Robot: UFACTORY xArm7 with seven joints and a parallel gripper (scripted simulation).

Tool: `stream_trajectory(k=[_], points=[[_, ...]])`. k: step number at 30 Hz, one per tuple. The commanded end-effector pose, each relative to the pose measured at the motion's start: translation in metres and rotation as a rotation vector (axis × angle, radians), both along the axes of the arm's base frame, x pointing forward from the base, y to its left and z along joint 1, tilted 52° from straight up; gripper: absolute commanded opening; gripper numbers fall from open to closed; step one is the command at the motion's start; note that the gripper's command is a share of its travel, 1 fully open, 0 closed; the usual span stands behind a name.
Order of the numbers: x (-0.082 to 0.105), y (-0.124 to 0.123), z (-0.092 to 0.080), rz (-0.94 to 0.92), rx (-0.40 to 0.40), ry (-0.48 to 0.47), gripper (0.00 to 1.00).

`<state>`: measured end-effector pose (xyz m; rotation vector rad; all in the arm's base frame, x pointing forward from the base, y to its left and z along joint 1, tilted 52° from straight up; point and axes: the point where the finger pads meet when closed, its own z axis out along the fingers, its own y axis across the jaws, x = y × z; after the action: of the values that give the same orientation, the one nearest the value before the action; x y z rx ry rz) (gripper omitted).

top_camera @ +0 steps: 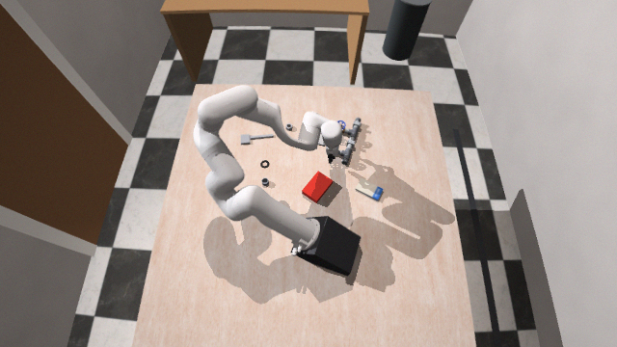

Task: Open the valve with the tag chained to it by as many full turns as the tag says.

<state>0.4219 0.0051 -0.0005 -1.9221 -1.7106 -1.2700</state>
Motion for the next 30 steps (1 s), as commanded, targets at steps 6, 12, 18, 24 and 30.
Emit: stream_trajectory(k=[6, 12, 18, 24, 30], points=[[0.0008, -0.0023, 0.0006, -0.181, 0.128, 0.214, 1.0], [0.0008, -0.0023, 0.0006, -0.355, 0.254, 0.422, 1.0], [0.0008, -0.0023, 0.0006, -0.52, 0.377, 0.609, 1.0], [0.0008, -0.0023, 0.0006, -0.634, 0.463, 0.738, 1.0], [0.0008, -0.0023, 0.0006, -0.84, 0.621, 0.975, 1.0]])
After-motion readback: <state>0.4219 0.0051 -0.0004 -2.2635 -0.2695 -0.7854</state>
